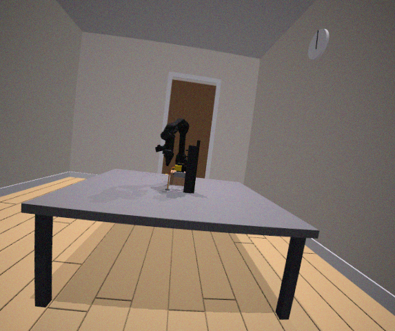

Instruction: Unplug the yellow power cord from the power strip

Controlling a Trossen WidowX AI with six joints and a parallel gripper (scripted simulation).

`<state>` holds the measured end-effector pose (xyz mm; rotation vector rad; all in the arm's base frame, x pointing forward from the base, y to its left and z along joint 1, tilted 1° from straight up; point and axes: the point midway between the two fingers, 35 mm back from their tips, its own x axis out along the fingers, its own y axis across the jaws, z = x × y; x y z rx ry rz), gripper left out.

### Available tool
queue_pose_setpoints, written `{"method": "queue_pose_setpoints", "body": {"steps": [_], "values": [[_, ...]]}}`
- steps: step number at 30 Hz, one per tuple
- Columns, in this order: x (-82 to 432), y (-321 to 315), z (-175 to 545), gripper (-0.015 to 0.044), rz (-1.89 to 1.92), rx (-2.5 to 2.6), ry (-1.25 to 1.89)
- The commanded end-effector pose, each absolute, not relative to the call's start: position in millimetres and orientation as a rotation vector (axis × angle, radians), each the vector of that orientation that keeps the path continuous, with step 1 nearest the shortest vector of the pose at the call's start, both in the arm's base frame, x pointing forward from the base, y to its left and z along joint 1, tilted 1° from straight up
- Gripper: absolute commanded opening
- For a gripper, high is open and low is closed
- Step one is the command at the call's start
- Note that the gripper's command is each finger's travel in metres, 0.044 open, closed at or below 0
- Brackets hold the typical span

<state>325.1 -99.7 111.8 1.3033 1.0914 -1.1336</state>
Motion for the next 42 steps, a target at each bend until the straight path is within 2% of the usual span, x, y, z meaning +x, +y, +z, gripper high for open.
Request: {"method": "queue_pose_setpoints", "body": {"steps": [1, 42], "values": [[288.6, -75.6, 118.2, 0.016, -1.241, 1.275, 1.161], [291.5, -35.4, 115.1, 0.016, -1.239, 1.277, 1.163]]}}
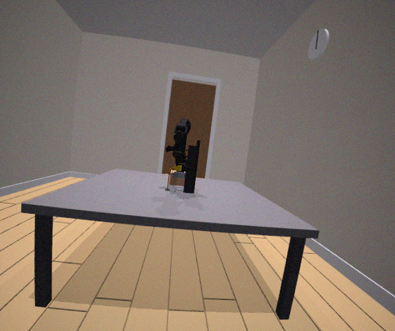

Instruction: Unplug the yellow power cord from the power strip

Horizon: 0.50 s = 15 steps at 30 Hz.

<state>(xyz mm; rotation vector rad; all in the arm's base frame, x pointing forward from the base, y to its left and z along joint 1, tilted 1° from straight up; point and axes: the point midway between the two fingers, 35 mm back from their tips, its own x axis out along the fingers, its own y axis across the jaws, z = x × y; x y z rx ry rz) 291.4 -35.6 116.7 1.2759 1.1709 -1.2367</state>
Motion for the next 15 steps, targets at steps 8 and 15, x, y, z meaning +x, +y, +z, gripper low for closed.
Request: {"method": "queue_pose_setpoints", "body": {"steps": [8, 15], "values": [[291.7, -35.4, 106.4, 0.016, -1.239, 1.277, 1.163], [291.7, -34.9, 108.9, 0.0042, -1.233, 1.278, 1.167]]}}
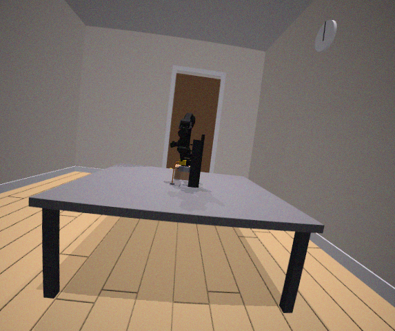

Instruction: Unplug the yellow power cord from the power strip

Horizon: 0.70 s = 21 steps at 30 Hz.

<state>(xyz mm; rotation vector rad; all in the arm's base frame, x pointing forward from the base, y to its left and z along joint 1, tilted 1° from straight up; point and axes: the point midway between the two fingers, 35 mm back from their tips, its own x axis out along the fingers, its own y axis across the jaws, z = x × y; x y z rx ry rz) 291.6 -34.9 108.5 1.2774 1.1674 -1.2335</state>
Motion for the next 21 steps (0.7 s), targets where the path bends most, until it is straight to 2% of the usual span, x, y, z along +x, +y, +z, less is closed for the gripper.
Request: {"method": "queue_pose_setpoints", "body": {"steps": [1, 6, 21], "values": [[291.7, -34.9, 108.9, 0.0035, -1.233, 1.278, 1.167], [291.7, -34.9, 108.9, 0.0002, -1.233, 1.278, 1.167], [292.2, -54.7, 108.8, 0.0, -1.235, 1.276, 1.165]]}}
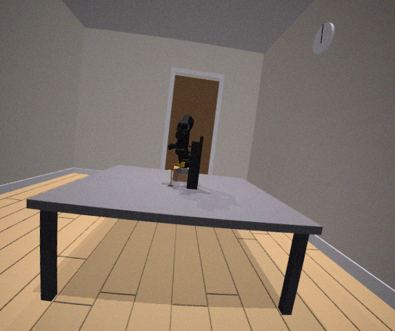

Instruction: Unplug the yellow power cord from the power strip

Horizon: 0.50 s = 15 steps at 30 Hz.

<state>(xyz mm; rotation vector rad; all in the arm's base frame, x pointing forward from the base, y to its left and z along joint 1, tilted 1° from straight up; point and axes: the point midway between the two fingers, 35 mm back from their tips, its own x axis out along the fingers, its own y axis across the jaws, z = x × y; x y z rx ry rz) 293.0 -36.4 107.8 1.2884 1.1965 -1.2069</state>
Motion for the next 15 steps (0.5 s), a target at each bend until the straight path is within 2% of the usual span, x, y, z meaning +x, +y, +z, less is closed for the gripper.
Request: {"method": "queue_pose_setpoints", "body": {"steps": [1, 15], "values": [[292.2, -56.3, 108.8, 0.0, -1.235, 1.276, 1.164], [289.2, -78.8, 109.5, 0.0, -1.238, 1.275, 1.162]]}}
